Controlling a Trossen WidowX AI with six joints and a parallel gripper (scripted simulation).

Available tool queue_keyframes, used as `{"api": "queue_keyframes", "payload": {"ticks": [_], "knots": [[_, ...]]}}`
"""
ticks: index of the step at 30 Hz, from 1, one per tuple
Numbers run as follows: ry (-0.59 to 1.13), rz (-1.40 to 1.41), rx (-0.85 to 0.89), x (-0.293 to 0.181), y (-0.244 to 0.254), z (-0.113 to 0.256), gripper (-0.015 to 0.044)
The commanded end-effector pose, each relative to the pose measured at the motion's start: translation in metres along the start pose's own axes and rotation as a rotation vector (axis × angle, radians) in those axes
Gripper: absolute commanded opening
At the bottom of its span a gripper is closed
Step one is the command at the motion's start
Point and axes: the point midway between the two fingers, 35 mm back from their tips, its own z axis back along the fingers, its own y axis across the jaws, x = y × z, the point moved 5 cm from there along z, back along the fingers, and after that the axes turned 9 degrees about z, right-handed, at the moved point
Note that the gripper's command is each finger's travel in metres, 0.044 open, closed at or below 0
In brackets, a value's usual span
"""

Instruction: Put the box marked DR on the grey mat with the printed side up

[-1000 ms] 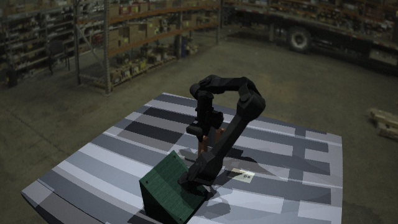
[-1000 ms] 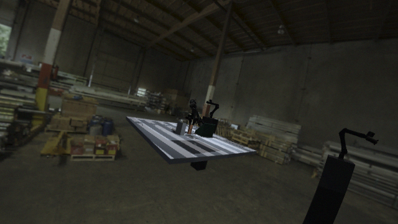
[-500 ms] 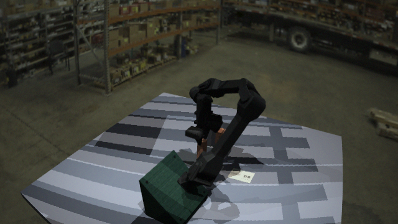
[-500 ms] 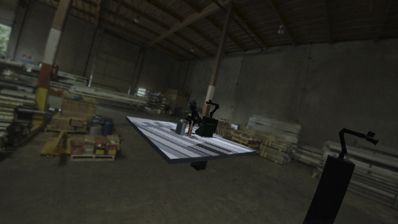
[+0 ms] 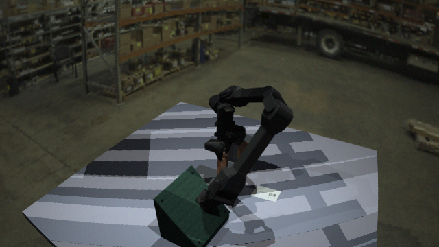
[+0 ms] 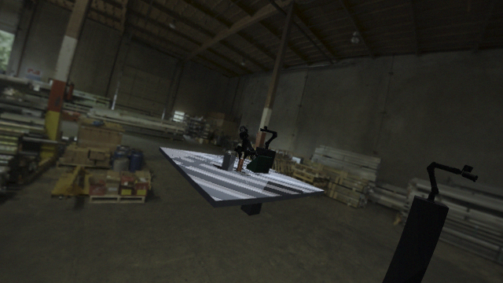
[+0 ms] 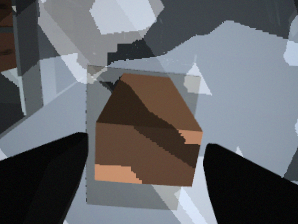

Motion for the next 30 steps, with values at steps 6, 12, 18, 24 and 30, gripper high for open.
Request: {"api": "queue_keyframes", "payload": {"ticks": [6,12,18,24,30], "knots": [[0.009,-0.001,0.038,-0.001,-0.002,0.014,0.0242],[0.033,-0.007,0.236,0.000,-0.018,0.033,0.0242],[0.038,-0.010,0.243,0.000,-0.020,0.035,0.0242],[0.038,-0.010,0.243,0.000,-0.020,0.035,0.0242],[0.037,-0.010,0.244,0.001,-0.021,0.046,0.0347]]}}
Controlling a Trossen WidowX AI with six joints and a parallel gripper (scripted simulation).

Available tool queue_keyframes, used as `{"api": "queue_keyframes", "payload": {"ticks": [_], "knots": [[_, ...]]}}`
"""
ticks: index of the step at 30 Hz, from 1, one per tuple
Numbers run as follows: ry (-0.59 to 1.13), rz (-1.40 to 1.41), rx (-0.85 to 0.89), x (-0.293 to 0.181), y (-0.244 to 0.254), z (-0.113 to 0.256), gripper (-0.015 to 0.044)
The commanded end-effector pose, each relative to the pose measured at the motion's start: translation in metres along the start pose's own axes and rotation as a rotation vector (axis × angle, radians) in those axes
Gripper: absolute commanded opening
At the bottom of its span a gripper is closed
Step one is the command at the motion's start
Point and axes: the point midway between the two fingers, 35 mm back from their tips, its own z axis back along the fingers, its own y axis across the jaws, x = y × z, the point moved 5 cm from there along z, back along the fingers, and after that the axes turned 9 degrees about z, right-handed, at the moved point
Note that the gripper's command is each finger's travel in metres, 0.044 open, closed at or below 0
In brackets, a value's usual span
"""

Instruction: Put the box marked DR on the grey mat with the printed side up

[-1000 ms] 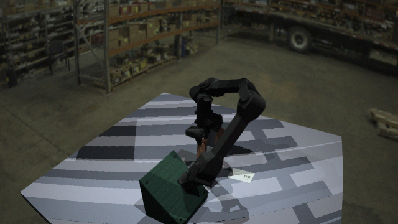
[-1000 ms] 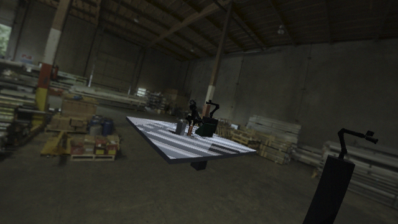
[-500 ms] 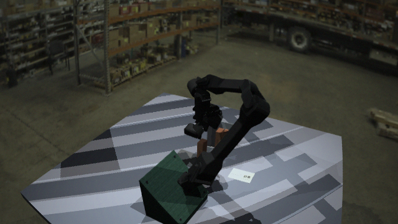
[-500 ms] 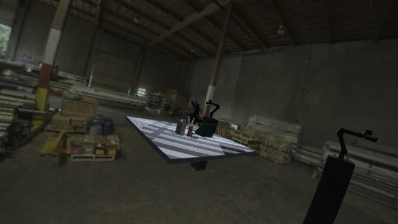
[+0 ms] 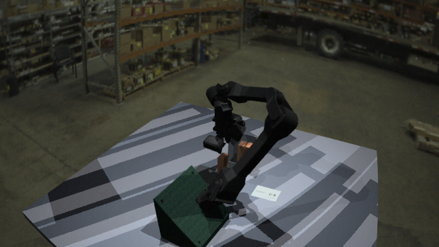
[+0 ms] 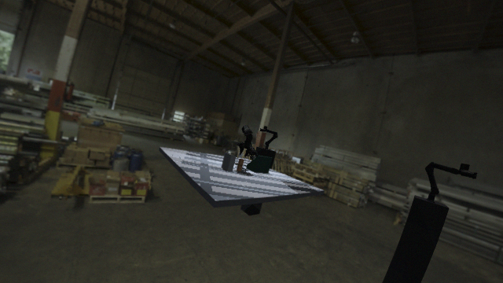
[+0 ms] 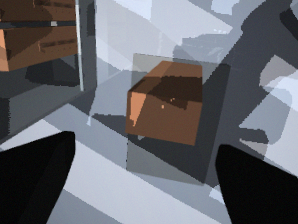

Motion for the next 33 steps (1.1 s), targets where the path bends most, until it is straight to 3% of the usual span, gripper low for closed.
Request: {"api": "queue_keyframes", "payload": {"ticks": [1,4,33], "knots": [[0.005,-0.004,0.006,-0.001,0.002,0.013,0.0373],[0.004,-0.004,0.007,-0.001,0.003,0.020,0.0440],[0.038,0.487,0.265,0.006,-0.017,0.017,0.0440]]}}
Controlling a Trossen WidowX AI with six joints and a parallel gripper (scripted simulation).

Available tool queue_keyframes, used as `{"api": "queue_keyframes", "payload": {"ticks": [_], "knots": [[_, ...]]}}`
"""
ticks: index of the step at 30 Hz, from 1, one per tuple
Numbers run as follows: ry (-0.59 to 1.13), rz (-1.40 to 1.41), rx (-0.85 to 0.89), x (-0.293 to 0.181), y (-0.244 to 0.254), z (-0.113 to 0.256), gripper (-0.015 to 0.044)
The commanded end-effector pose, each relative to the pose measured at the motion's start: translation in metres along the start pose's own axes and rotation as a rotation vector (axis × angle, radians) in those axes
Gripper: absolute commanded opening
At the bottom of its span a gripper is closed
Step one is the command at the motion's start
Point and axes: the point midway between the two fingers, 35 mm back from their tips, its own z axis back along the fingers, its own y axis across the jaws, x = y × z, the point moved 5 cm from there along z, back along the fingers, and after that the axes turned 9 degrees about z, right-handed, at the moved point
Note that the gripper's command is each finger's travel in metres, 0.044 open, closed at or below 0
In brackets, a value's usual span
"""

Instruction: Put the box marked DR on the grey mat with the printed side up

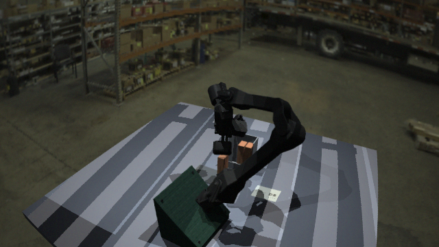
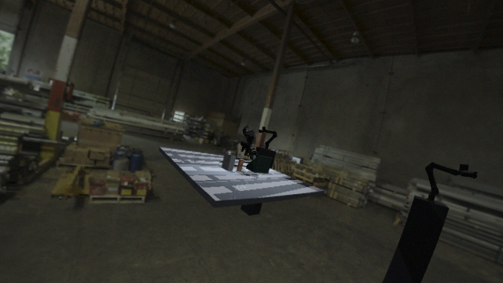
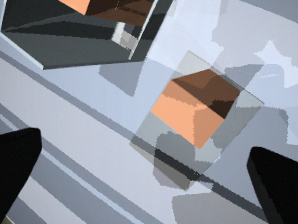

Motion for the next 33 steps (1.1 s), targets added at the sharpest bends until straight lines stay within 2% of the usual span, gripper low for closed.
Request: {"api": "queue_keyframes", "payload": {"ticks": [1,33], "knots": [[0.005,0.066,0.037,0.001,-0.003,0.000,0.0440],[0.025,0.575,0.311,0.010,-0.023,-0.003,0.0440]]}}
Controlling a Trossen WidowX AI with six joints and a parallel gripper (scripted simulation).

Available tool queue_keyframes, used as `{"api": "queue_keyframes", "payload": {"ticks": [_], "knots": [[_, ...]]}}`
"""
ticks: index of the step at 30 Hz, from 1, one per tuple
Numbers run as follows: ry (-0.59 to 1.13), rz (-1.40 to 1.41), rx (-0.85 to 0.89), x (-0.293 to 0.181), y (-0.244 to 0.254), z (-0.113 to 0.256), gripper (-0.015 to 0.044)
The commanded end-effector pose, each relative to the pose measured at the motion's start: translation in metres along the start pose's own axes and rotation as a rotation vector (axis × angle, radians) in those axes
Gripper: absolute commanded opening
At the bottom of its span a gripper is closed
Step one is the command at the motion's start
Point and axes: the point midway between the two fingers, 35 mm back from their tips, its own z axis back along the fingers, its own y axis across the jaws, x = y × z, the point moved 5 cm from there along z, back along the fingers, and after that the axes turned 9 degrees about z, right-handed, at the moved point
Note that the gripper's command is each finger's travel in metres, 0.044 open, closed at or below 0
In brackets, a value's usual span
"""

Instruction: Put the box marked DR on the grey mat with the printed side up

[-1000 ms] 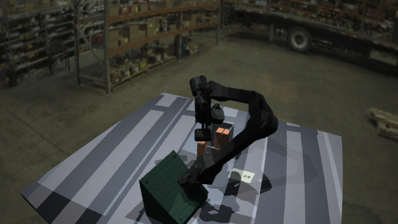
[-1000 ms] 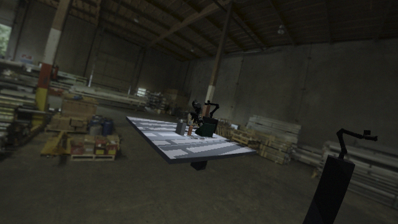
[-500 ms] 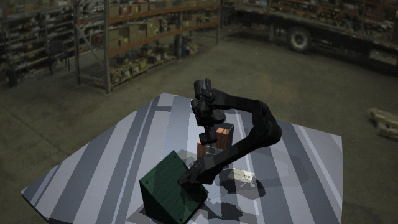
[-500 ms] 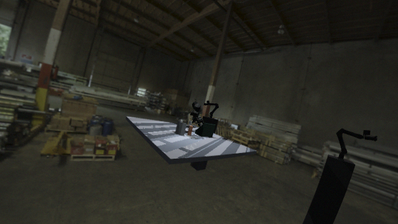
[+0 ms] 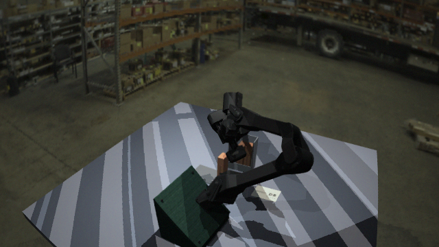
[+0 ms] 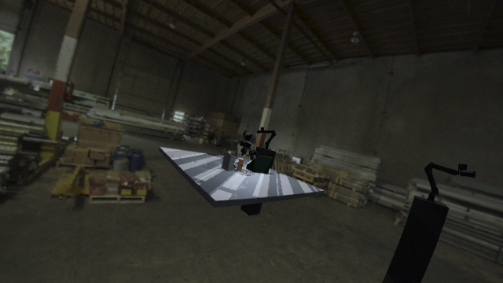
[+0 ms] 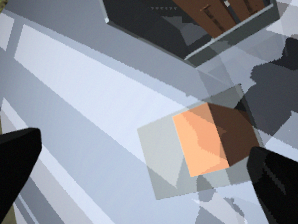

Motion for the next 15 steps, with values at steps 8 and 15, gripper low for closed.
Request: {"api": "queue_keyframes", "payload": {"ticks": [8,15], "knots": [[-0.010,0.124,0.071,0.0006,-0.0051,0.0005,0.0440],[0.016,0.246,0.133,0.0030,-0.0108,-0.0010,0.0440]]}}
